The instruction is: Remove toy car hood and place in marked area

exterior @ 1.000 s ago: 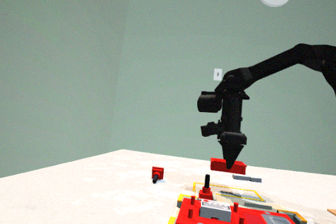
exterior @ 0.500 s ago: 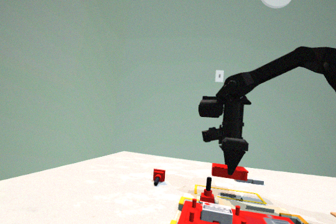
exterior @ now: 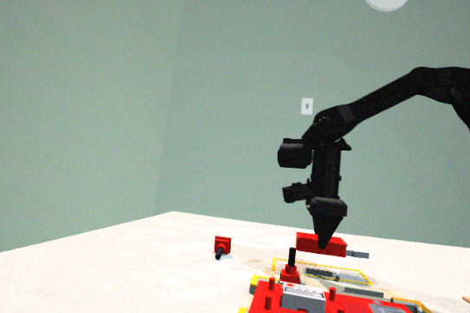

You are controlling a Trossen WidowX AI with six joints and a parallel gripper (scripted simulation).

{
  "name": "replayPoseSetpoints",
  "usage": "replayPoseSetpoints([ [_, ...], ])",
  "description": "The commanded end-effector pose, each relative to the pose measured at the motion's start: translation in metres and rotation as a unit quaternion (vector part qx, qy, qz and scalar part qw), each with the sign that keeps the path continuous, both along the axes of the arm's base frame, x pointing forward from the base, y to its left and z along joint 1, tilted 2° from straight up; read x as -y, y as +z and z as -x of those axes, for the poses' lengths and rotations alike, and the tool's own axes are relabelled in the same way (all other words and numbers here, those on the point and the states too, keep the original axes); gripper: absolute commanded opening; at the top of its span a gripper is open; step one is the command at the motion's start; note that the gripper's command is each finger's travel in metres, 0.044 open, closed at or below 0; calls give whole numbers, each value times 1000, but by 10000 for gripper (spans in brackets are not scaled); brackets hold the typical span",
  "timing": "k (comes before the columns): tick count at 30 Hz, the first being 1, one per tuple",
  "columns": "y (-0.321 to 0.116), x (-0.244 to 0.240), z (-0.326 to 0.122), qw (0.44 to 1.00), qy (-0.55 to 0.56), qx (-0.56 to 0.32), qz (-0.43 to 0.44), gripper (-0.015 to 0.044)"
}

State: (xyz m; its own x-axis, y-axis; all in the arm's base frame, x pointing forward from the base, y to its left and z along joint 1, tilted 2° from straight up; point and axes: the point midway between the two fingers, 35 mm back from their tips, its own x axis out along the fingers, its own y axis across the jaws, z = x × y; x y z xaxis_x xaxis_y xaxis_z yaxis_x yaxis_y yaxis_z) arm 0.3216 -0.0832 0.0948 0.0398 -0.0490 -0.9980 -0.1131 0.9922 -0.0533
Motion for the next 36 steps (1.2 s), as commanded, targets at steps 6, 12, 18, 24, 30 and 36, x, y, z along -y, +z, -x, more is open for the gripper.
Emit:
replayPoseSetpoints([
  [6, -6, 0, 0, 1000, 2, 0, -1, 0],
  [12, -10, 0, 0, 1000, 2, 0, -1, 0],
  [18, -13, 0, 0, 1000, 2, 0, -1, 0],
  [24, -17, 0, 1, 1000, 2, 0, -1, 0],
  [30, -21, 0, 1, 1000, 2, 0, -1, 0],
  [36, -23, 0, 1, 1000, 2, 0, -1, 0],
])
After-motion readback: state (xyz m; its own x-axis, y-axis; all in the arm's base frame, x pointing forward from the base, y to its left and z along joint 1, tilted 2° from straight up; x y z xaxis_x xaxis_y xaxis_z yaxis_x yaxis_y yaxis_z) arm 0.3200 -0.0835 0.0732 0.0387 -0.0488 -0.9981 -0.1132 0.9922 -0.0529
